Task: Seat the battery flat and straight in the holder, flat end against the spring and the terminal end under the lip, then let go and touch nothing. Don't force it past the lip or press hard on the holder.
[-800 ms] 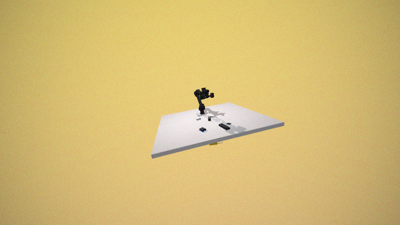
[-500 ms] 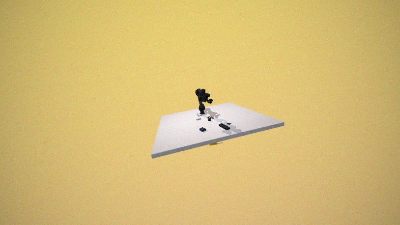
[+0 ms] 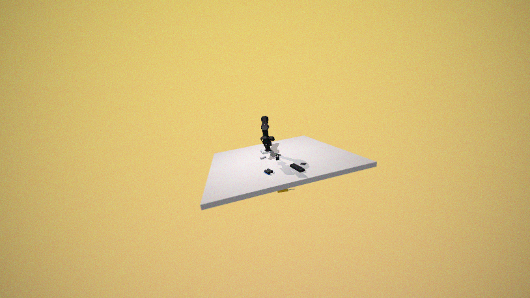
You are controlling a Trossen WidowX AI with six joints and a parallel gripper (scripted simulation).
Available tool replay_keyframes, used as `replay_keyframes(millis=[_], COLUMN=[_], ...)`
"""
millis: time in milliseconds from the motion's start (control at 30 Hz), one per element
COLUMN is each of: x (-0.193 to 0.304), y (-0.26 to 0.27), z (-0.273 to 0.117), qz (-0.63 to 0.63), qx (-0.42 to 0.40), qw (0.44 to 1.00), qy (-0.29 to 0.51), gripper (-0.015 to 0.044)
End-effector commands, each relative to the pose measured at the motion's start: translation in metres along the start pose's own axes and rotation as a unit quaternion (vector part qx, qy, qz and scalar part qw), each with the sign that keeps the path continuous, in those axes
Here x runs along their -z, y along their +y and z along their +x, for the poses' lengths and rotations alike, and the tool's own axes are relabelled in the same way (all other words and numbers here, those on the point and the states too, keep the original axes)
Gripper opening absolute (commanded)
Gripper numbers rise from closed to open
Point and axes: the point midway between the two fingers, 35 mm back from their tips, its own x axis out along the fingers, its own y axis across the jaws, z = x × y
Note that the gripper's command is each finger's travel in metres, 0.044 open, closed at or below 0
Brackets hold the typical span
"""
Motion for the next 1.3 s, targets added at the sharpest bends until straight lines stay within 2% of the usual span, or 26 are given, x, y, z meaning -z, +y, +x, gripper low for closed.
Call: replay_keyframes(millis=[0,133,200,700,1267], x=[0.056,0.075,0.079,0.079,0.082], y=[0.060,0.086,0.092,0.094,0.110], z=[0.007,-0.002,-0.005,-0.004,0.018], qz=[-0.240,-0.327,-0.346,-0.348,-0.347], qx=[-0.213,-0.300,-0.318,-0.320,-0.320], qw=[0.947,0.894,0.880,0.879,0.879], qy=[0.002,-0.051,-0.068,-0.070,-0.070], gripper=[0.0232,0.0232,0.0232,0.0232,0.0232])
